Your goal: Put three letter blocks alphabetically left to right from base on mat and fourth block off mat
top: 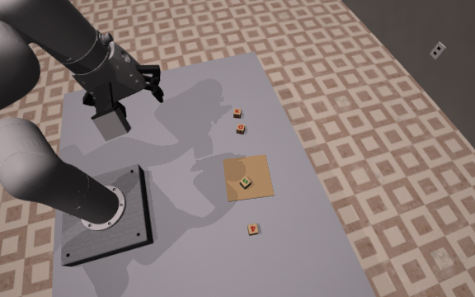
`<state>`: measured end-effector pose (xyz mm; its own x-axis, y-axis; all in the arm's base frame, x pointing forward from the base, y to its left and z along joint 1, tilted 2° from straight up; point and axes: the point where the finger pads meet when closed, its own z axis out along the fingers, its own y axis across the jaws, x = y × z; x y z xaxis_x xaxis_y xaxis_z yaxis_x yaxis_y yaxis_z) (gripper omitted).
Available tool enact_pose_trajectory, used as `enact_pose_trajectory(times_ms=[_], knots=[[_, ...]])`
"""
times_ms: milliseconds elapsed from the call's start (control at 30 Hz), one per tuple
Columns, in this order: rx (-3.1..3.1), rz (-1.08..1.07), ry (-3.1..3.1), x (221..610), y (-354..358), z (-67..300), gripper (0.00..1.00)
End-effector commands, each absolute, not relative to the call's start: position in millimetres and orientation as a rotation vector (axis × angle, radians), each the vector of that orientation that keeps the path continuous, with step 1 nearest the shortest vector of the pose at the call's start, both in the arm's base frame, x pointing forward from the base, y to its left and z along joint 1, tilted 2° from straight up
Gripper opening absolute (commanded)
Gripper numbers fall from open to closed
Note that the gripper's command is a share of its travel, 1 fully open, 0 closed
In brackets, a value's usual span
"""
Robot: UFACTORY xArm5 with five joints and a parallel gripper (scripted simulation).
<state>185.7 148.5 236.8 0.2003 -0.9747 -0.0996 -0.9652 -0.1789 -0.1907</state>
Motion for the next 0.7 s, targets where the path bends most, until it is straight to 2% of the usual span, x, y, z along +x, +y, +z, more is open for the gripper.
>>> enact_pose_trajectory(times_ms=[0,400,667], knots=[[-2.259,-0.064,1.871,187.5,149.7,240.1,1.0],[-2.251,-0.014,2.108,222.9,173.7,271.0,1.0],[-2.226,0.016,2.344,271.3,206.5,274.3,1.0]])
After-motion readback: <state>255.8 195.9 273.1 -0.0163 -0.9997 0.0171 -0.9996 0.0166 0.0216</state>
